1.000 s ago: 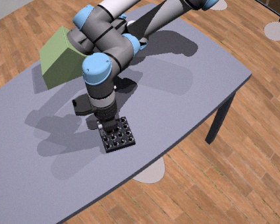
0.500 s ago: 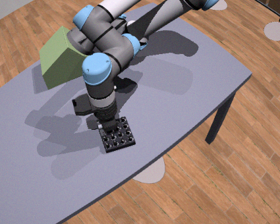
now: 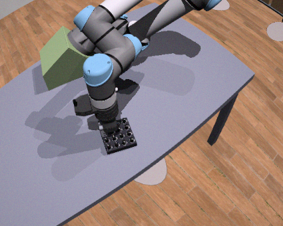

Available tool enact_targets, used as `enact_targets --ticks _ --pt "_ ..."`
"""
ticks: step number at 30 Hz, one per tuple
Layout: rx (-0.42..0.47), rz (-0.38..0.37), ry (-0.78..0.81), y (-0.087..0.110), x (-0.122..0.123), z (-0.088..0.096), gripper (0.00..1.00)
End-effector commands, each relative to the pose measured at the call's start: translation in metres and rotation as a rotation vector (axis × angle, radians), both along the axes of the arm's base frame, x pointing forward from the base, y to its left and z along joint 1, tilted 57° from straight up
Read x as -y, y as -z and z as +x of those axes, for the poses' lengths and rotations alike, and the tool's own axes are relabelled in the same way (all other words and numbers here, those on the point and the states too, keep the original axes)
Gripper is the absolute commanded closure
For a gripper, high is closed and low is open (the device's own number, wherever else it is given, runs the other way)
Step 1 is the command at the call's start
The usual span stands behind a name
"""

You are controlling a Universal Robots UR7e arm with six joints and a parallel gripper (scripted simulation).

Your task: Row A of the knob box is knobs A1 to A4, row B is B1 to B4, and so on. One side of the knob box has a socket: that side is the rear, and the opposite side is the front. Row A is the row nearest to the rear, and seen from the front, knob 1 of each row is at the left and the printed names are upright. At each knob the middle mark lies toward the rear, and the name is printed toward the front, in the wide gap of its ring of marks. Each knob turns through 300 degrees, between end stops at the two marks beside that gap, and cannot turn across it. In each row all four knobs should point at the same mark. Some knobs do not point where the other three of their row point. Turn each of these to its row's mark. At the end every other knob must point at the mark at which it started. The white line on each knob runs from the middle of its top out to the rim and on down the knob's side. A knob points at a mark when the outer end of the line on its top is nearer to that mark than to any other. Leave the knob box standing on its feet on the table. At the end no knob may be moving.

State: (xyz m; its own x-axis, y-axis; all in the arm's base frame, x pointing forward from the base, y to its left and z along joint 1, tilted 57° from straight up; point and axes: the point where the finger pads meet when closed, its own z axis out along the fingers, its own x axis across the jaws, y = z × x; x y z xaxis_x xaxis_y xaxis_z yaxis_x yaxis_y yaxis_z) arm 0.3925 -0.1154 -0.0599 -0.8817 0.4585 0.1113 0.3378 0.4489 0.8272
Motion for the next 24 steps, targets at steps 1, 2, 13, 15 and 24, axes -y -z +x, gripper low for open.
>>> enact_targets --ticks 1,2,13,15,24 --pt "-0.032 0.013 0.024 -0.0001 0.0006 0.0001 0.70" --pt "-0.032 0.013 0.024 -0.0001 0.0006 0.0001 0.70" --pt "-0.129 0.055 0.094 -0.0001 0.0006 0.0001 0.70" --pt "-0.153 0.065 0.111 -0.0001 0.0006 0.0001 0.70" --pt "-0.247 0.105 0.178 -0.0001 0.0006 0.0001 0.70"
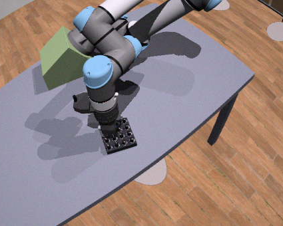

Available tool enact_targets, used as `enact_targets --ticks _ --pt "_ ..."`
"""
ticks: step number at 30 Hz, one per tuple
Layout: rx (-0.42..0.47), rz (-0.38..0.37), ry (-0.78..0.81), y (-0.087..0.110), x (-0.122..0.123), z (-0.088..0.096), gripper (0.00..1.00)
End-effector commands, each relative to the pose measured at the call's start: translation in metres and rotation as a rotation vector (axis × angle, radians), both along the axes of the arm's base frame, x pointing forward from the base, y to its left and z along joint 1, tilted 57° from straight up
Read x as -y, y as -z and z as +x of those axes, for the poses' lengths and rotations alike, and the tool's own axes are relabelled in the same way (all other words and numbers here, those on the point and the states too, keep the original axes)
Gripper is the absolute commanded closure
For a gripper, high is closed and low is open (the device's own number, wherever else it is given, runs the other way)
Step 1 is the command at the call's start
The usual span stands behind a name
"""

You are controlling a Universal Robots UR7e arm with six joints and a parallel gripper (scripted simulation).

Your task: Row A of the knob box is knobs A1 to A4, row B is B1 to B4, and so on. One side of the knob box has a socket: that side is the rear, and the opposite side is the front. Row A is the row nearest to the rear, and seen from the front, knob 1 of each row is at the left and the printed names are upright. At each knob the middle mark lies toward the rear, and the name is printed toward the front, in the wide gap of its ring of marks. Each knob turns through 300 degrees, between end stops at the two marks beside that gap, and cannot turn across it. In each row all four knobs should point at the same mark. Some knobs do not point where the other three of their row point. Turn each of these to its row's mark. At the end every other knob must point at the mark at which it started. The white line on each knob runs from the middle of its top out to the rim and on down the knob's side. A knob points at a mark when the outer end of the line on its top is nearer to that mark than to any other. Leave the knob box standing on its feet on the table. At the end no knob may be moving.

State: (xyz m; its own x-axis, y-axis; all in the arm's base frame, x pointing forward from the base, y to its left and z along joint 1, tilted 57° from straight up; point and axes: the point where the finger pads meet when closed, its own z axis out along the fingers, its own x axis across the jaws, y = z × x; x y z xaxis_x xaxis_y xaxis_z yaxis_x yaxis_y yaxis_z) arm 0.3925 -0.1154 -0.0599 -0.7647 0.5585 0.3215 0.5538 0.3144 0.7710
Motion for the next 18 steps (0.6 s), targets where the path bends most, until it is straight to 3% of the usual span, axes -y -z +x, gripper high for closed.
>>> enact_targets --ticks 1,18 --pt "-0.062 0.024 0.045 -0.0001 0.0006 0.0001 0.70" --pt "-0.304 0.128 0.219 -0.0001 0.0006 0.0001 0.70"
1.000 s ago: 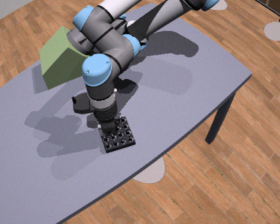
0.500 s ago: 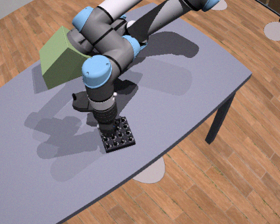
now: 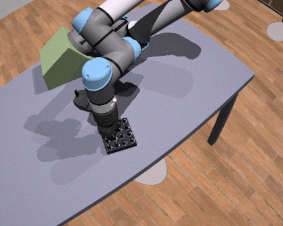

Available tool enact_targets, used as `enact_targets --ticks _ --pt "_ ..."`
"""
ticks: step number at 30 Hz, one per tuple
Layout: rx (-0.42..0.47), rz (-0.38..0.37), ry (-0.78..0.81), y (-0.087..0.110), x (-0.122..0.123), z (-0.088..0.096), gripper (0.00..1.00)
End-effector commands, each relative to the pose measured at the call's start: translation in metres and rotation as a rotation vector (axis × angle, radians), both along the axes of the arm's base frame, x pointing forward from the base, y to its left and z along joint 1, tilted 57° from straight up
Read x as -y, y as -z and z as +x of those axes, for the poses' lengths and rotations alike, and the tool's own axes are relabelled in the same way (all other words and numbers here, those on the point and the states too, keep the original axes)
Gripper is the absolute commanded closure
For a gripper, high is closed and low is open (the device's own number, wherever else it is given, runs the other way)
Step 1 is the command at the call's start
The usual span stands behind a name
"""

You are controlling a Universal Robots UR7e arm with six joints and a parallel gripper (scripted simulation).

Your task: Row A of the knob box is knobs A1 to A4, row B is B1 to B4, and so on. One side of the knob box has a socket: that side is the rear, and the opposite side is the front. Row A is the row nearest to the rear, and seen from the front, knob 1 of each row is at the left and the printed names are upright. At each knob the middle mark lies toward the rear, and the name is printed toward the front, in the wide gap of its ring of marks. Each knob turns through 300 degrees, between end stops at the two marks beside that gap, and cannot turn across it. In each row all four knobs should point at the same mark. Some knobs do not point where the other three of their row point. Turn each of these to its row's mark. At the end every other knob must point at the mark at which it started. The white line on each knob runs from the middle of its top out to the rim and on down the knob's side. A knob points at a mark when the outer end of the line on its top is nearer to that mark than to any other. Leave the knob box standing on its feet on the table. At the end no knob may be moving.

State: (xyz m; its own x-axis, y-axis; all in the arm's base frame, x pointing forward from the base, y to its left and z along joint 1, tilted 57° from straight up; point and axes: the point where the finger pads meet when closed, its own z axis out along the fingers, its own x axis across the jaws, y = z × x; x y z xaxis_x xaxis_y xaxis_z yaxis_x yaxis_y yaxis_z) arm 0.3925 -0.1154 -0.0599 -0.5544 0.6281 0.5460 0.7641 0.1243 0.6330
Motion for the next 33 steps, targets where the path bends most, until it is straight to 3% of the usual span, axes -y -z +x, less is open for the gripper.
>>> enact_targets --ticks 1,10,33 --pt "-0.078 0.030 0.057 -0.0001 0.0006 0.0001 0.70" --pt "-0.231 0.096 0.166 -0.0001 0.0006 0.0001 0.70" --pt "-0.513 0.217 0.368 -0.0001 0.0006 0.0001 0.70"
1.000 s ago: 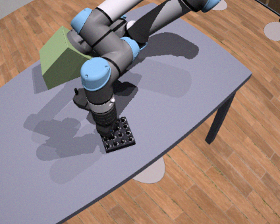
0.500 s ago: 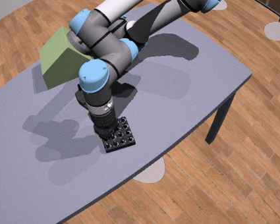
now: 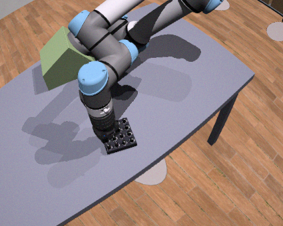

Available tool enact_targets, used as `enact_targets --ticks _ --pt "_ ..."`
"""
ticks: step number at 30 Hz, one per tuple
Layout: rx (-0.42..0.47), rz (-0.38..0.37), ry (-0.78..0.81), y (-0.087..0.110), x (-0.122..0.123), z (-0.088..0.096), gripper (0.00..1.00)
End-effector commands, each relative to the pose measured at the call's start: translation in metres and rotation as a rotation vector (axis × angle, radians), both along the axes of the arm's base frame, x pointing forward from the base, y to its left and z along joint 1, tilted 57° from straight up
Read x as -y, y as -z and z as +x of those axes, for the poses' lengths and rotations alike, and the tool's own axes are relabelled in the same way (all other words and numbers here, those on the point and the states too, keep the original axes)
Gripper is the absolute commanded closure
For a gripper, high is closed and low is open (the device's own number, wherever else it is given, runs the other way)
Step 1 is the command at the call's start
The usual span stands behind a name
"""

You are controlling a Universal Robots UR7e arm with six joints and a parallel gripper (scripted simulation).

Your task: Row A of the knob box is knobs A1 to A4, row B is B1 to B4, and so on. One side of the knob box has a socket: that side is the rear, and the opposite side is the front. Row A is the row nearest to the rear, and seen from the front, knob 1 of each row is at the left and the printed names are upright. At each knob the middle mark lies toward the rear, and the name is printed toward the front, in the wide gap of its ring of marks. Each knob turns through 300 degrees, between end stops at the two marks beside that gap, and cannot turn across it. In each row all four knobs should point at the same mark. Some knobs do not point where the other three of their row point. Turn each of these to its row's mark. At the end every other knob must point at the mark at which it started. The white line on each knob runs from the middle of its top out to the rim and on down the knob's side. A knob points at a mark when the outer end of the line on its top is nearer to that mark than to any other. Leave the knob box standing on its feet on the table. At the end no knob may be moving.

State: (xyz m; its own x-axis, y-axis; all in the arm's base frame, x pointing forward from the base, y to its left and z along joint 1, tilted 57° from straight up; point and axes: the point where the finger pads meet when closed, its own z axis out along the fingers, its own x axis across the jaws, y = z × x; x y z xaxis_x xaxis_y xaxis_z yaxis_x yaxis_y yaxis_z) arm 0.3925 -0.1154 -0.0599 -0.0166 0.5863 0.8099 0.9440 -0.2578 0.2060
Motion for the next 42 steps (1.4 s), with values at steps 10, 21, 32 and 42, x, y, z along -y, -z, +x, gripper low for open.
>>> enact_targets --ticks 10,21,32,42 --pt "-0.147 0.060 0.106 -0.0001 0.0006 0.0001 0.70" --pt "-0.205 0.085 0.148 -0.0001 0.0006 0.0001 0.70" --pt "-0.233 0.097 0.168 -0.0001 0.0006 0.0001 0.70" --pt "-0.239 0.100 0.172 -0.0001 0.0006 0.0001 0.70"
